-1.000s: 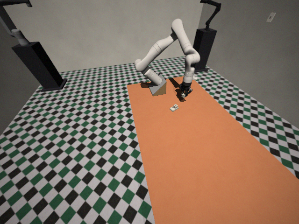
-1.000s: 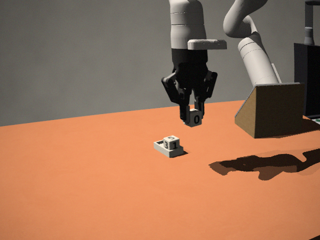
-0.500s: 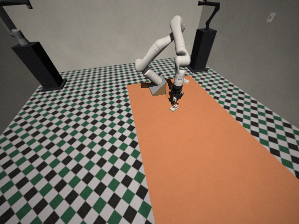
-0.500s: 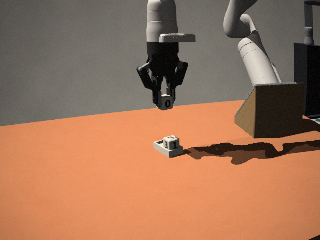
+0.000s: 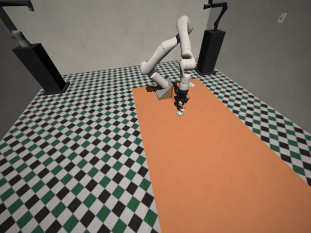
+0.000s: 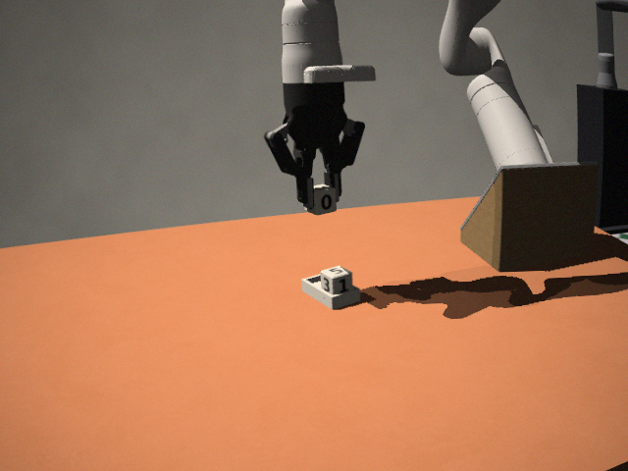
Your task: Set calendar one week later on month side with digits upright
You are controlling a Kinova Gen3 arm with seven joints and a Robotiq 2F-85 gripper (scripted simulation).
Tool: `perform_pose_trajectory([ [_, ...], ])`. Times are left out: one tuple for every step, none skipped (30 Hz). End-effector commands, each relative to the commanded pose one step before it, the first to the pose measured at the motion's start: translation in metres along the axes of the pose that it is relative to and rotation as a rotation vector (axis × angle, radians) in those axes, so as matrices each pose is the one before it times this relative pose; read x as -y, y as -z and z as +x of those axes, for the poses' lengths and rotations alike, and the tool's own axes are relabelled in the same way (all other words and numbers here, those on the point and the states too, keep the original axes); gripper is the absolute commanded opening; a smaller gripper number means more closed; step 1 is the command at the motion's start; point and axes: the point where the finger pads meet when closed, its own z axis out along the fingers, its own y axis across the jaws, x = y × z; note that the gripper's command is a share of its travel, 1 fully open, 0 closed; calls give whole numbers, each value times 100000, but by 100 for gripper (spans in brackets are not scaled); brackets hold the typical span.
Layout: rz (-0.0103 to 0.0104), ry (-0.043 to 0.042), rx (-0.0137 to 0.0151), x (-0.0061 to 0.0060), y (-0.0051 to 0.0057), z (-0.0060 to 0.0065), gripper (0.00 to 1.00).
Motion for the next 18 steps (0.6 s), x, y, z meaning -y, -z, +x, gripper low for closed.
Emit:
perform_pose_trajectory([
  [-126,3,-93,-34,-4,5,26],
  [-18,16,-24,-2,-54,1,26],
  [-24,22,-33,-2,-75,1,26],
  [-32,29,-43,-2,-98,0,26],
  [-39,35,-52,-3,-122,0,26],
  [-18,16,-24,-4,-165,1,26],
  [0,0,0,0,0,0,26],
  [0,0,0,0,0,0,26],
  [0,0,0,-5,-206,1,26],
  [0,0,0,-5,-233,1,26],
  [0,0,0,-7,-258,1,26],
  [0,0,0,-7,-281,1,26],
  [1,-1,1,-7,-301,1,26],
  [-1,1,-1,-9,-317,2,26],
  [0,0,0,-8,-330,1,26],
  [0,-1,1,-8,-339,1,26],
  [0,0,0,-9,-344,1,26],
  [0,1,-1,-9,-344,2,26],
])
